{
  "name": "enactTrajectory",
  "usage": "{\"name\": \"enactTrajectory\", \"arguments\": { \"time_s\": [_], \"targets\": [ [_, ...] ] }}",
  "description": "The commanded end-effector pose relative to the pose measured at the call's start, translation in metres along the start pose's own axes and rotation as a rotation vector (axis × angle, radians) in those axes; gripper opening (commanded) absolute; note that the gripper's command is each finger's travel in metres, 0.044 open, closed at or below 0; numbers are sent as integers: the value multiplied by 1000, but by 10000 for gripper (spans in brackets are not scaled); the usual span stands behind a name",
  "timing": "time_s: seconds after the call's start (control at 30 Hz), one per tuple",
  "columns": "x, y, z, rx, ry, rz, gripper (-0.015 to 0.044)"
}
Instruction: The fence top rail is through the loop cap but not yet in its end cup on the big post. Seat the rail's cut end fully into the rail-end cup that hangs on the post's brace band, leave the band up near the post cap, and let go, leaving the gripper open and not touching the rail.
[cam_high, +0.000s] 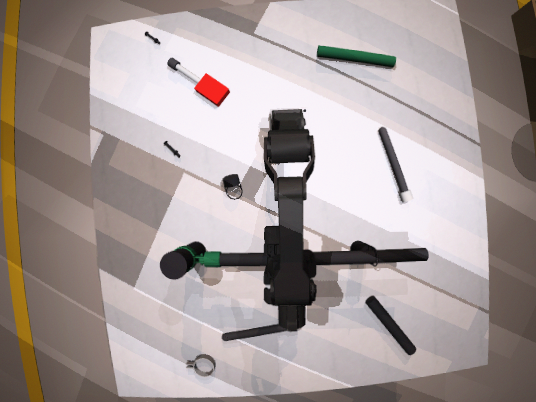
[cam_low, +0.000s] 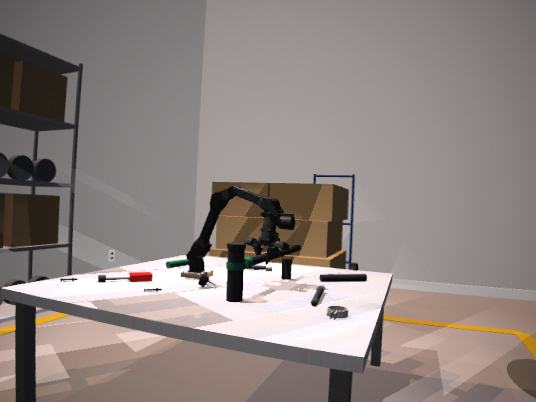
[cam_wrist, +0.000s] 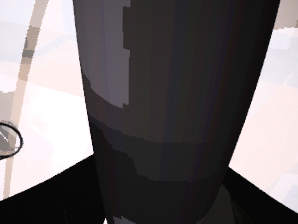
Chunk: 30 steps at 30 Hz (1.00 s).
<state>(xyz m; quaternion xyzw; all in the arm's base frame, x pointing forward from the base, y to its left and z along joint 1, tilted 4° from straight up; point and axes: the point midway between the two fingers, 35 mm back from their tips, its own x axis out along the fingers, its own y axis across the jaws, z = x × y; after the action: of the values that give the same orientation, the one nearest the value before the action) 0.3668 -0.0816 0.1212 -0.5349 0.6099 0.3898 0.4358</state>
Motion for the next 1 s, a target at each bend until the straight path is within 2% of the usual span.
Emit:
{"name": "enactTrajectory", "arguments": {
  "time_s": [0.0,0.97],
  "targets": [
    [0,0,0,0,0,-1,0],
    [2,-1,-13,0,1,-1,0]
  ]
}}
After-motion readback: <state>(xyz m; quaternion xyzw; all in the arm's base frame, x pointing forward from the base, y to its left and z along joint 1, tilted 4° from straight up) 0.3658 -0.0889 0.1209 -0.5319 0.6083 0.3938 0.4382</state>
